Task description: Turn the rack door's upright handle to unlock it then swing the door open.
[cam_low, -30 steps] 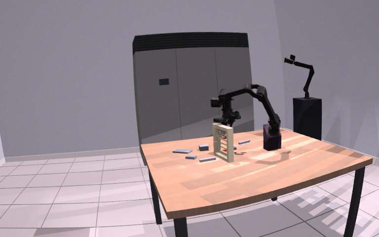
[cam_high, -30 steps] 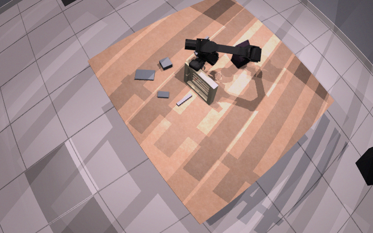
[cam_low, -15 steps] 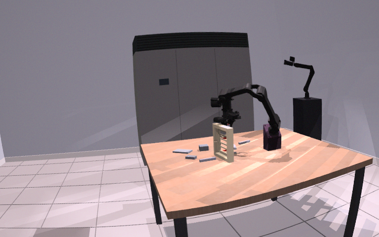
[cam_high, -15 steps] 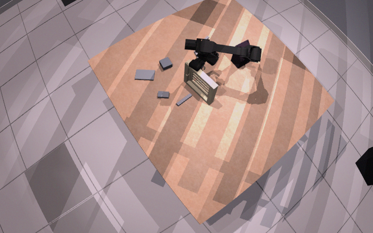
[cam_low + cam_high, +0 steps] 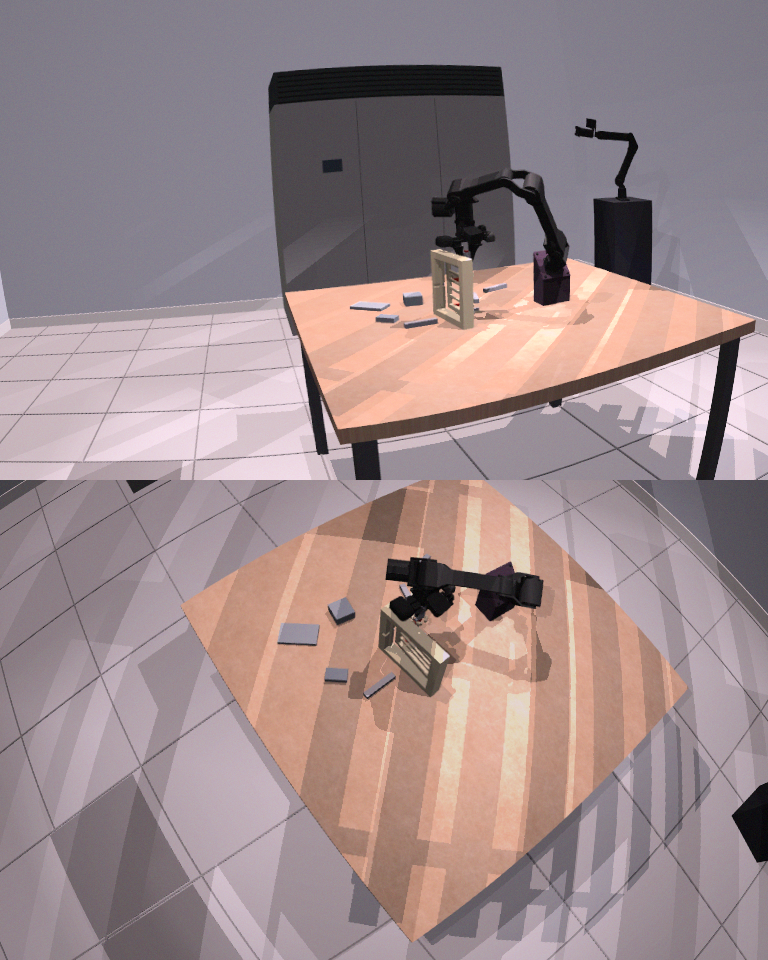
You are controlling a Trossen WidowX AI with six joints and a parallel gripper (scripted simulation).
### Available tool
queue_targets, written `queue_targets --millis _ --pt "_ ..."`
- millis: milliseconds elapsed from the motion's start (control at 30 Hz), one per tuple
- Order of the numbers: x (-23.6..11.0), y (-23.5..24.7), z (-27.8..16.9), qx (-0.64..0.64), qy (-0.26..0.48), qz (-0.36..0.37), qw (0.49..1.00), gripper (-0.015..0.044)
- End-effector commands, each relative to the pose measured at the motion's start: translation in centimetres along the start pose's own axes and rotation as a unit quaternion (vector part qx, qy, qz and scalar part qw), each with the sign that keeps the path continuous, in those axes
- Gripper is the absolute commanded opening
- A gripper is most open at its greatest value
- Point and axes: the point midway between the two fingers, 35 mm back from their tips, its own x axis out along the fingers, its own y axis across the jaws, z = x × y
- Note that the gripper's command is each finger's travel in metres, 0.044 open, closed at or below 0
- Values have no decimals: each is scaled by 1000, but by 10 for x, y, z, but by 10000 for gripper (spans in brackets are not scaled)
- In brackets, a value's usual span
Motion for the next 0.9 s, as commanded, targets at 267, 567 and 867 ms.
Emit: queue_targets --millis 267,567,867 --pt "0 23 9 152 0 -1 988 18" --pt "0 42 19 233 -1 -1 972 18" --pt "0 61 35 312 -1 0 950 18"
